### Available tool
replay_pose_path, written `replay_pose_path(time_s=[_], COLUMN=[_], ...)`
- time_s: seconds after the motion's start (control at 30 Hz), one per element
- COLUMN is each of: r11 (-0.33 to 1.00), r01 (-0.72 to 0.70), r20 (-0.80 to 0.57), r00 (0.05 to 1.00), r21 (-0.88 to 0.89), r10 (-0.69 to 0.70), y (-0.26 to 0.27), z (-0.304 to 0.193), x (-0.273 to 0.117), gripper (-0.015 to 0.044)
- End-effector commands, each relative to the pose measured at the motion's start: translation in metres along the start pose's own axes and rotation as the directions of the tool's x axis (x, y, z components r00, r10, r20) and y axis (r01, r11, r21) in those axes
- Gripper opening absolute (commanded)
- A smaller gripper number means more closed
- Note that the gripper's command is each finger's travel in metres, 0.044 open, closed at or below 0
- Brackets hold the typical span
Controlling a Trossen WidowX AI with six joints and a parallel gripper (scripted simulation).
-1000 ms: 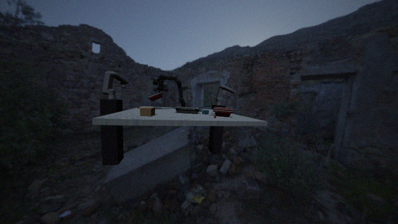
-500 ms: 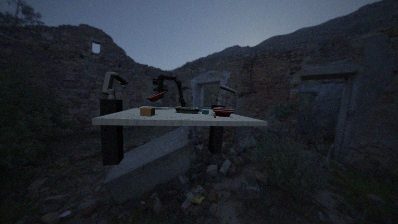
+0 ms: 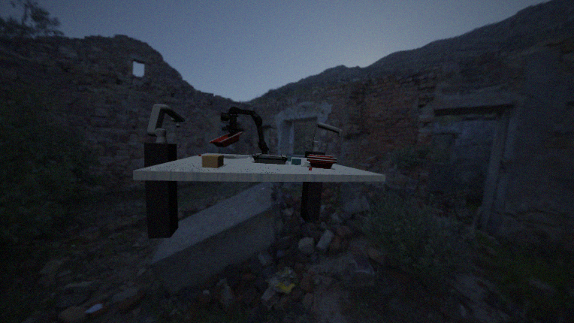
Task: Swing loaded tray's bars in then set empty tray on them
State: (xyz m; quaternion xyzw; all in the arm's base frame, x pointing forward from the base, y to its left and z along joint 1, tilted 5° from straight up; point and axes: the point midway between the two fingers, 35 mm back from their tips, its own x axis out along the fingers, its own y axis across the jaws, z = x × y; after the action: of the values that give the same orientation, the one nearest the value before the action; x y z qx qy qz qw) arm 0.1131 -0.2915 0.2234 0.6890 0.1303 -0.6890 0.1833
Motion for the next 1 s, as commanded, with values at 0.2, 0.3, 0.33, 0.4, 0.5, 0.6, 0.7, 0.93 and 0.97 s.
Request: replay_pose_path(time_s=[0.2, 0.3, 0.33, 0.4, 0.5, 0.6, 0.7, 0.93, 0.97], r11=[0.997, 0.995, 0.994, 0.992, 0.989, 0.985, 0.98, 0.967, 0.965], r01=[-0.022, -0.021, -0.02, -0.02, -0.019, -0.018, -0.017, -0.015, -0.015], r20=[-0.001, -0.002, -0.002, -0.003, -0.004, -0.006, -0.007, -0.009, -0.009], r00=[1.0, 1.0, 1.0, 1.0, 1.0, 1.0, 1.0, 1.0, 1.0], r21=[-0.074, -0.098, -0.107, -0.123, -0.148, -0.172, -0.197, -0.253, -0.261], r10=[0.022, 0.02, 0.02, 0.019, 0.018, 0.017, 0.016, 0.014, 0.013], y=[0.003, 0.003, 0.003, 0.002, 0.001, 0.0, -0.002, -0.008, -0.009], z=[-0.033, -0.044, -0.048, -0.055, -0.066, -0.077, -0.088, -0.114, -0.117], x=[-0.005, -0.005, -0.004, -0.004, -0.004, -0.004, -0.003, -0.003, -0.003], gripper=[0.0, 0.0, 0.0, 0.0, 0.0, 0.0, 0.0, 0.0, 0.0])
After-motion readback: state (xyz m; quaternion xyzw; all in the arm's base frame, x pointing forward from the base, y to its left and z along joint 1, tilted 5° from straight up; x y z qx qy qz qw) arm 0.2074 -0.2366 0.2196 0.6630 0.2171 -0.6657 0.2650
